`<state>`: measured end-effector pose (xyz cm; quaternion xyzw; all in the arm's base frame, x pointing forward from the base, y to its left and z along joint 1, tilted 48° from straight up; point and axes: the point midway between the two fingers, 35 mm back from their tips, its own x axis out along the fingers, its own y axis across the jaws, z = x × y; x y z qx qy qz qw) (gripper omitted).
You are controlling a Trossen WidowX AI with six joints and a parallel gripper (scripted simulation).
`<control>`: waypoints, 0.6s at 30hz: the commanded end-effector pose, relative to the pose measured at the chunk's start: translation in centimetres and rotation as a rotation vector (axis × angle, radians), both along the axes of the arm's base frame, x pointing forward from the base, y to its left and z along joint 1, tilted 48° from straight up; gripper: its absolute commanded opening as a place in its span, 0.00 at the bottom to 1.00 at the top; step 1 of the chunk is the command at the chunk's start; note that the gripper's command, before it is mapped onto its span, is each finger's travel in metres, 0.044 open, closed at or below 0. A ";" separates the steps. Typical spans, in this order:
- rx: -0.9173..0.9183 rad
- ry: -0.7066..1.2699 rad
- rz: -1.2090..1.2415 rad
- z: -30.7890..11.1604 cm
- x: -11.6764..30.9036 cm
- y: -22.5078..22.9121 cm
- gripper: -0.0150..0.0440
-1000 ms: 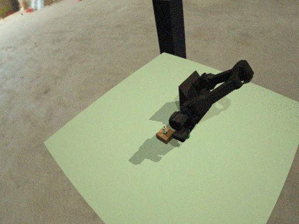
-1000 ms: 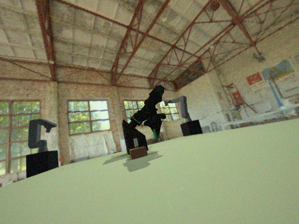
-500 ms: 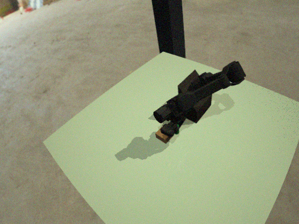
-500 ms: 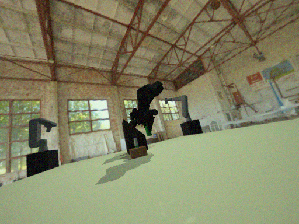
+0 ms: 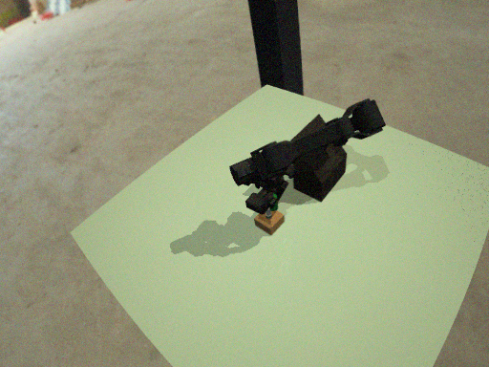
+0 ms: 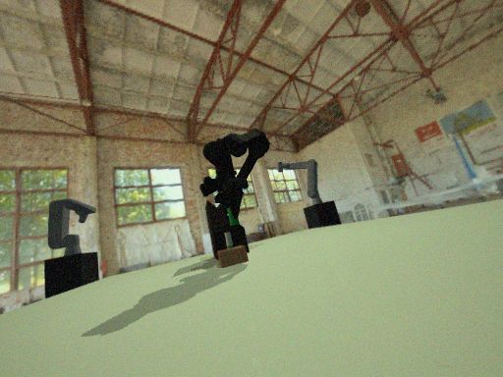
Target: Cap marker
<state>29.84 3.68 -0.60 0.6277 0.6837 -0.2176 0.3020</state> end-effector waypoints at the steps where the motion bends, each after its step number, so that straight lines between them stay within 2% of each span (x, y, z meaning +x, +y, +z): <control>1: -0.001 -0.004 0.003 -0.5 0.2 -1.2 0.25; 7: 0.009 -0.005 0.004 -1.2 0.3 -2.7 0.25; 18: 0.009 -0.005 0.004 -1.8 0.3 -2.0 0.25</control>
